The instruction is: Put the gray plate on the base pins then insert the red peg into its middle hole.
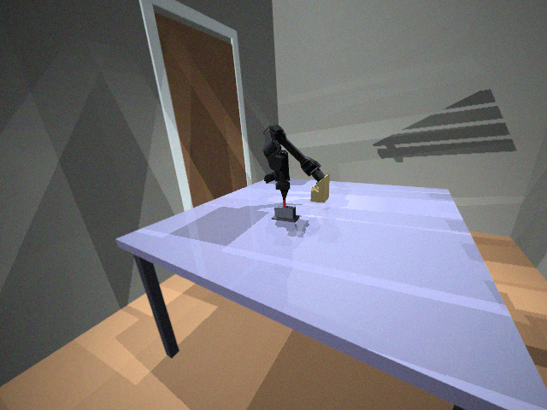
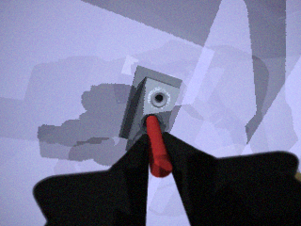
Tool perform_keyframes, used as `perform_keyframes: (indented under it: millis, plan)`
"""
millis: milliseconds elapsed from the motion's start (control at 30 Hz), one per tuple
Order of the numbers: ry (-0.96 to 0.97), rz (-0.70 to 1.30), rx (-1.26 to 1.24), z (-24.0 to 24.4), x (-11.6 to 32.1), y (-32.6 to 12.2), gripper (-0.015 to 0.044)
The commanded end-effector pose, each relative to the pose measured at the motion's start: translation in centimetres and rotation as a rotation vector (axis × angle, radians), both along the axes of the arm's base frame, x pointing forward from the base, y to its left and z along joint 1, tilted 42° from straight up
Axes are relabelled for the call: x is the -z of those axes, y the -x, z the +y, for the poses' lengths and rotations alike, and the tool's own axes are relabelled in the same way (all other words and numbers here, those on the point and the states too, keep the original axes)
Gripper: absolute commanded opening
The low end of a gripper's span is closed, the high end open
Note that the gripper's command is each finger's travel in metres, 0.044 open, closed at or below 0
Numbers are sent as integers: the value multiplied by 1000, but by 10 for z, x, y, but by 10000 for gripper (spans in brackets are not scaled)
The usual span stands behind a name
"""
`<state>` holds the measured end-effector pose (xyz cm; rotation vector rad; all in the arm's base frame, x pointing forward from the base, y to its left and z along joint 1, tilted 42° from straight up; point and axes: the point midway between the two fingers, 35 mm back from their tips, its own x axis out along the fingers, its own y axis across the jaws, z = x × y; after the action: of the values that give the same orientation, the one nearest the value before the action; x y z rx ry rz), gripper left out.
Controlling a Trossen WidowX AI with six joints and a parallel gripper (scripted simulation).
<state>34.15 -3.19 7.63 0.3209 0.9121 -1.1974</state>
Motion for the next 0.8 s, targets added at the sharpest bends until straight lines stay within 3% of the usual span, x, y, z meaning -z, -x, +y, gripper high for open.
perform_keyframes:
  millis: [0, 633, 767]
  plan:
    - [0, -1, 0, 0, 0, 0, 0]
    - [0, 0, 0, 0, 1, 0, 0]
    - [0, 0, 0, 0, 1, 0, 105]
